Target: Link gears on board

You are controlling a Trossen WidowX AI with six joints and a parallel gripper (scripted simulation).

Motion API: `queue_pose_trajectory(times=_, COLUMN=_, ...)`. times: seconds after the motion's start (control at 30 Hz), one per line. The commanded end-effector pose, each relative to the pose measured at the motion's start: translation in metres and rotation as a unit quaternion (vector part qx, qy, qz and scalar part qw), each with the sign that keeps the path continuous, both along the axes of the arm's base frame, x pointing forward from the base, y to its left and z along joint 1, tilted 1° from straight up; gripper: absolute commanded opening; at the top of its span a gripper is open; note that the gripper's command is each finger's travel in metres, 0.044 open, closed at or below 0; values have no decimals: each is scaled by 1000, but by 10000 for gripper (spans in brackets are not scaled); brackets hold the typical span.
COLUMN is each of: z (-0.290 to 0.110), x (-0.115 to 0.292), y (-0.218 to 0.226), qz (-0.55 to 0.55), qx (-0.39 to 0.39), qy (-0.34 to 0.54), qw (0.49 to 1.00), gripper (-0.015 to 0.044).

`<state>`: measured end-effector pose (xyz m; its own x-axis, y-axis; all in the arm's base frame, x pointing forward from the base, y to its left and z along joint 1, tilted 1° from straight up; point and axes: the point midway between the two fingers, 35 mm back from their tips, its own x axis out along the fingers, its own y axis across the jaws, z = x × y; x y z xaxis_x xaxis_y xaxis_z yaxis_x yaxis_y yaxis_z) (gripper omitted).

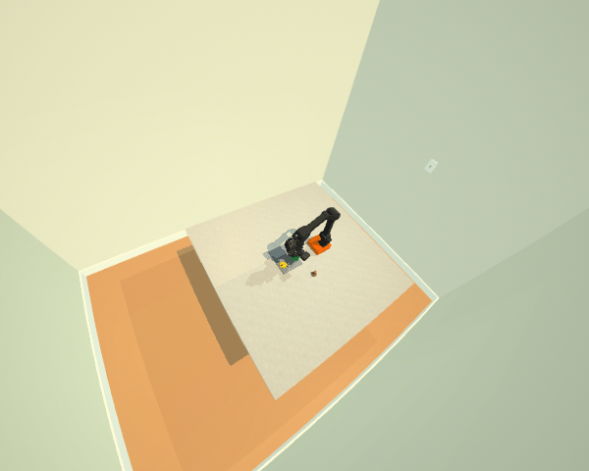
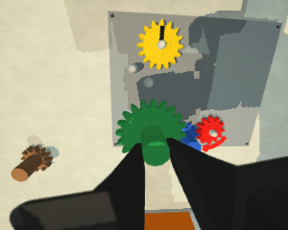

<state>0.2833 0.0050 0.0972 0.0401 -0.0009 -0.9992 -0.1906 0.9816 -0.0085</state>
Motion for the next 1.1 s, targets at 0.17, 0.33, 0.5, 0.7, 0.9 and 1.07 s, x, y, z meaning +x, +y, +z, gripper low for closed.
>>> queue_pose_trajectory(times=0.17, z=-11, x=-8, y=-11, qz=2, qx=1, qy=0, qw=1000, gripper=0)
queue_pose_trajectory(times=0.33, z=-10, x=-7, y=-11, qz=4, qx=1, qy=0, qw=1000, gripper=0)
queue_pose_trajectory(times=0.5, z=-9, x=-7, y=-11, qz=42, qx=0, qy=0, qw=999, gripper=0)
queue_pose_trajectory(times=0.7, z=-9, x=-7, y=-11, qz=127, qx=-4, qy=0, qw=992, gripper=0)
queue_pose_trajectory(times=0.9, z=-9, x=-7, y=-11, qz=214, qx=-7, qy=0, qw=977, gripper=0)
queue_pose_trajectory(times=1.07, z=-9, x=-7, y=-11, qz=285, qx=-10, qy=0, qw=959, gripper=0)
